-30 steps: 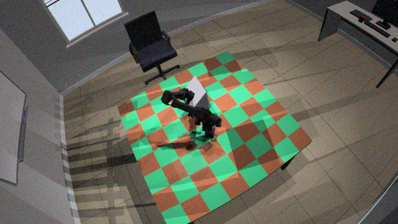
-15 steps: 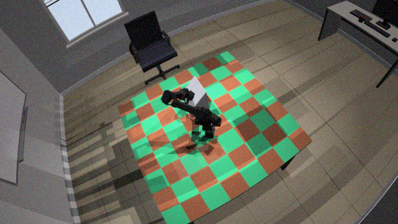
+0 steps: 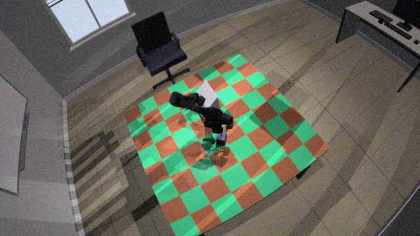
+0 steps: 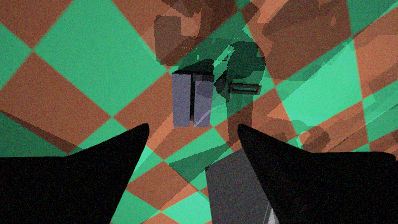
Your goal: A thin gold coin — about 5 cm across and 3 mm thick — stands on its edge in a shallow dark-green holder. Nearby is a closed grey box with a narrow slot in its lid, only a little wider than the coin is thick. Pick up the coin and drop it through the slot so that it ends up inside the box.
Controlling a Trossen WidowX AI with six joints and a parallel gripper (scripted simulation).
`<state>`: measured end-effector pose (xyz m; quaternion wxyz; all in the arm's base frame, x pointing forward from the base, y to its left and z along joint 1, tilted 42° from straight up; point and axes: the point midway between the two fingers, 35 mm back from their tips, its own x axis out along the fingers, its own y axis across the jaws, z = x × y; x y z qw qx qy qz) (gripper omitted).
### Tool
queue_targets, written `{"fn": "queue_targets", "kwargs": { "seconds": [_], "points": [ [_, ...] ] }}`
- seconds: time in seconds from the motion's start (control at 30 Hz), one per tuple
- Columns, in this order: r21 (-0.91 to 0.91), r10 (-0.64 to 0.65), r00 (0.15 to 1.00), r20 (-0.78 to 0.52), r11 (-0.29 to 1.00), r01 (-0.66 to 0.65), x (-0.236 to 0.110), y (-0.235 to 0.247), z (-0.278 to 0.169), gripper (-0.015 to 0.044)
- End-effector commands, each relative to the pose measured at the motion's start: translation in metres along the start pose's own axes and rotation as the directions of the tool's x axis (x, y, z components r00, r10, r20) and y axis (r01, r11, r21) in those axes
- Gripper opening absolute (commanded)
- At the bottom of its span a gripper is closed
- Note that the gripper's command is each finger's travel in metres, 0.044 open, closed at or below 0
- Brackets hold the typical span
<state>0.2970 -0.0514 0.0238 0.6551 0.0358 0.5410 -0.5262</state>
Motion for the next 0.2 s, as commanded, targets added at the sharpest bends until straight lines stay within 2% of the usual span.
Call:
{"fn": "queue_targets", "kwargs": {
  "seconds": [0.0, 0.17],
  "points": [
    [0.006, -0.005, 1.0, -0.007, 1.0, 0.005, -0.0014, -0.0017, -0.0007, 0.044],
    [0.006, -0.005, 1.0, -0.007, 1.0, 0.005, -0.0014, -0.0017, -0.0007, 0.044]
  ]
}}
